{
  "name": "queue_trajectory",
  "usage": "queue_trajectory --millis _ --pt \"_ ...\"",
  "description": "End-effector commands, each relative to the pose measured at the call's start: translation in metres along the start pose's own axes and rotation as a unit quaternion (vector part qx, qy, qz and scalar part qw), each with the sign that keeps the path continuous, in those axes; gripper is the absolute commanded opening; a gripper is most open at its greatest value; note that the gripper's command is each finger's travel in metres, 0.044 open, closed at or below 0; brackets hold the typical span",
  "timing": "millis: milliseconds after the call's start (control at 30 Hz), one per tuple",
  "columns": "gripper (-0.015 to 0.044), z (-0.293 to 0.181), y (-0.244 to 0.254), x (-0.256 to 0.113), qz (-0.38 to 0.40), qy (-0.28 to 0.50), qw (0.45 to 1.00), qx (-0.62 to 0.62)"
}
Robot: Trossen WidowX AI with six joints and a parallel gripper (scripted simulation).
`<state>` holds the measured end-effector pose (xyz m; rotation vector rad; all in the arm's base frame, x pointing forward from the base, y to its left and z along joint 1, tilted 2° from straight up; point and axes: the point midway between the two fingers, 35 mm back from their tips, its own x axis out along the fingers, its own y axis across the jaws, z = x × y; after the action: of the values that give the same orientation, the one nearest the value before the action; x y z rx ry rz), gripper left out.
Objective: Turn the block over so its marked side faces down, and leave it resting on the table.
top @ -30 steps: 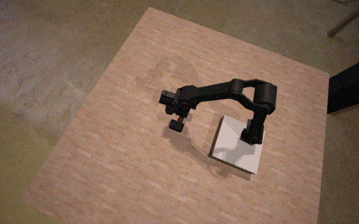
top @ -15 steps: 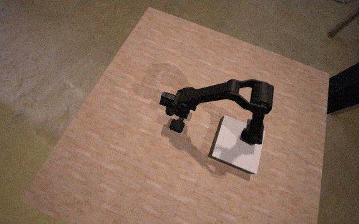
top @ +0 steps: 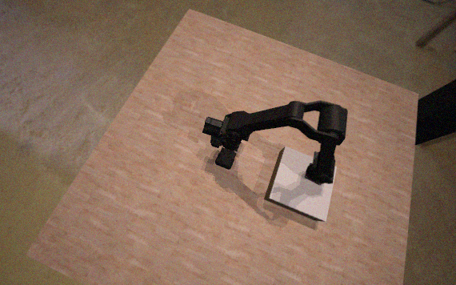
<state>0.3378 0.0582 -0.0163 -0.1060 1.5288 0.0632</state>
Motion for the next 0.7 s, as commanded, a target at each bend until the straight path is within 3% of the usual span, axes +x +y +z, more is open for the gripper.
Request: queue_trajectory --millis 0,133,300,667 --pt "0.0045 0.000 0.000 0.001 -0.001 0.001 1.000 0.001" --pt "0.0000 0.000 0.000 0.000 -0.001 0.001 1.000 0.001" --pt "0.0000 0.000 0.000 -0.028 -0.001 0.001 1.000 0.001" --pt "0.0000 0.001 0.000 -0.023 -0.001 -0.043 0.999 0.000"
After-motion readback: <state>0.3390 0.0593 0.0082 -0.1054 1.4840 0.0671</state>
